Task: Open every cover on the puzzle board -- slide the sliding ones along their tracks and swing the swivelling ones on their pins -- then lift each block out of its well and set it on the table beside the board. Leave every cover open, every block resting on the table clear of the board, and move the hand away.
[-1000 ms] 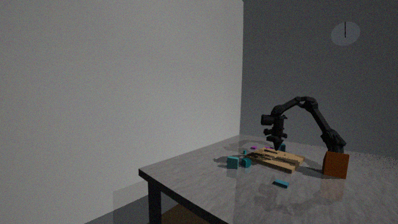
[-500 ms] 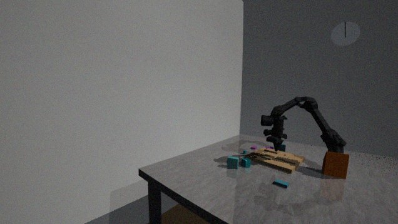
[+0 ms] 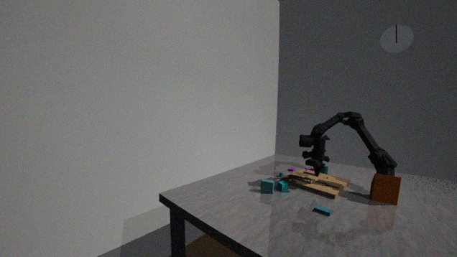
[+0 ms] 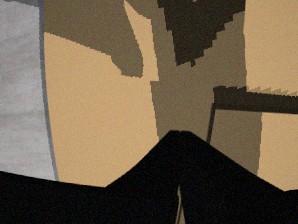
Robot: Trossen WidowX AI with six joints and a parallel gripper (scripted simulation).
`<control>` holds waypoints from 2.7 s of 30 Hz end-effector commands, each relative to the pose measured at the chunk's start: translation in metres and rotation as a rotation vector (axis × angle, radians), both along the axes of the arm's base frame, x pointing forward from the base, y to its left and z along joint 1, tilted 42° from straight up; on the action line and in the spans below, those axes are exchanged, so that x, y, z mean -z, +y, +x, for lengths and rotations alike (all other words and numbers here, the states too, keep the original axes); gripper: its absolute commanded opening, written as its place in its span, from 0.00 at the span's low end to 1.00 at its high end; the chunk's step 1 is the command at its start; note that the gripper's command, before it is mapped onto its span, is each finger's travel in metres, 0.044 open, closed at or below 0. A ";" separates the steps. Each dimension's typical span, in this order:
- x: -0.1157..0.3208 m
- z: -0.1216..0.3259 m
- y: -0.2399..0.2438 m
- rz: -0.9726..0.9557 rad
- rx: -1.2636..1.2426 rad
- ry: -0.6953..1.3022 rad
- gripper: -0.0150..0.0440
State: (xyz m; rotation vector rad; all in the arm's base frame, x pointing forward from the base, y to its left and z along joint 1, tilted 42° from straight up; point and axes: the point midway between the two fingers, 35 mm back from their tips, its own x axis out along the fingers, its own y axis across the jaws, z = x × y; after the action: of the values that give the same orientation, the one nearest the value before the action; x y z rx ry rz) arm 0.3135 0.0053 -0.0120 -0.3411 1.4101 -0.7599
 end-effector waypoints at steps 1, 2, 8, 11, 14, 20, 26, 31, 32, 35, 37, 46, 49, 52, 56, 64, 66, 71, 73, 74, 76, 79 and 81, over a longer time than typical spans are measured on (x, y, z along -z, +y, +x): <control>0.003 0.000 -0.003 -0.003 -0.003 0.002 0.25; 0.004 0.000 -0.004 -0.004 -0.003 0.002 0.25; 0.008 0.000 -0.008 -0.004 -0.003 0.002 0.25; 0.011 0.000 -0.010 -0.004 -0.003 0.002 0.25; 0.013 -0.001 -0.012 -0.004 -0.003 0.002 0.25; 0.017 -0.001 -0.016 -0.004 -0.003 0.002 0.25; 0.022 -0.001 -0.019 -0.005 -0.003 0.002 0.25; 0.025 -0.002 -0.023 -0.005 -0.003 0.002 0.25; 0.026 -0.002 -0.023 -0.005 -0.003 0.002 0.25; 0.028 -0.002 -0.025 -0.006 -0.003 0.002 0.25; 0.029 -0.002 -0.026 -0.006 -0.003 0.002 0.25; 0.028 0.005 -0.027 -0.006 -0.003 0.001 0.25; 0.027 0.008 -0.027 -0.006 -0.003 0.001 0.25; 0.027 0.011 -0.028 -0.005 -0.003 0.001 0.25; 0.026 0.015 -0.028 -0.005 -0.003 0.001 0.25; 0.025 0.023 -0.030 -0.005 -0.003 0.000 0.25; 0.025 0.025 -0.030 -0.005 -0.003 0.000 0.25; 0.024 0.030 -0.031 -0.005 -0.003 0.000 0.25; 0.024 0.032 -0.032 -0.005 -0.003 0.000 0.25; 0.024 0.032 -0.032 -0.005 -0.003 0.000 0.25; 0.023 0.034 -0.032 -0.005 -0.003 0.000 0.25; 0.023 0.037 -0.033 -0.005 -0.003 0.000 0.25; 0.023 0.039 -0.033 -0.005 -0.003 -0.001 0.25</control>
State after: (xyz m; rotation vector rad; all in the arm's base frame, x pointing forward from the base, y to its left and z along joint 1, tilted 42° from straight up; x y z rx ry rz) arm 0.3485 -0.0273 -0.0358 -0.3439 1.4111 -0.7614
